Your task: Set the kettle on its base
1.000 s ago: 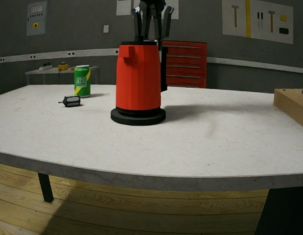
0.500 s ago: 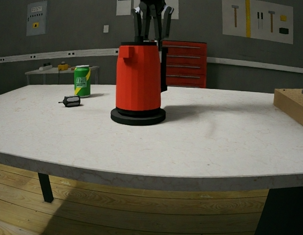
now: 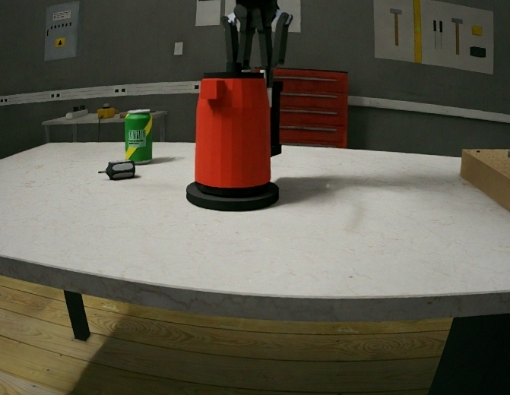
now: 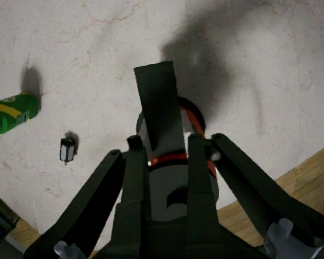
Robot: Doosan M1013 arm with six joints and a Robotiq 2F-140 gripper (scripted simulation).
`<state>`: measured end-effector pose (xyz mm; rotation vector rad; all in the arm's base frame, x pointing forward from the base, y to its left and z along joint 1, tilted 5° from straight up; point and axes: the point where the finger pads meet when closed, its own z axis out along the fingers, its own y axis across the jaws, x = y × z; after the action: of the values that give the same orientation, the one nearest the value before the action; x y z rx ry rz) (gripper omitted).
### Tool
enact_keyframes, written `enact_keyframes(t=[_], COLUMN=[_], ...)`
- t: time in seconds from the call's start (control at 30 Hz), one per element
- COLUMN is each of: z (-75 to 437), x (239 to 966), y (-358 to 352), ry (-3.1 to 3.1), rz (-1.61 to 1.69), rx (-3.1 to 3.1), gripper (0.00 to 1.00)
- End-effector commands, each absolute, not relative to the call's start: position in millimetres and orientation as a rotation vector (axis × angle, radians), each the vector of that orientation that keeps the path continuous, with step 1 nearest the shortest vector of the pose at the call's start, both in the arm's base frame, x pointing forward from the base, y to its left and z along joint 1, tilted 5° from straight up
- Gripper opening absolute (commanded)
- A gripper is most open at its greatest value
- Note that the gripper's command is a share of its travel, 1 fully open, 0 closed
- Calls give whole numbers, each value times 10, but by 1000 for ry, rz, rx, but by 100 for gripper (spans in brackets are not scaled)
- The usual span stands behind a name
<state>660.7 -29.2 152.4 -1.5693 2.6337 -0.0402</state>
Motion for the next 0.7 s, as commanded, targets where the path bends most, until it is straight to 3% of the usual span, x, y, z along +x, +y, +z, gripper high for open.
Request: enact_keyframes(t=[0.0, 0.67], z=[1532, 1503], x=[6612, 6614], y=[-291, -291], ry=[2633, 2633], rz=[-41, -41], rx=[-1568, -1568], gripper=[10, 10])
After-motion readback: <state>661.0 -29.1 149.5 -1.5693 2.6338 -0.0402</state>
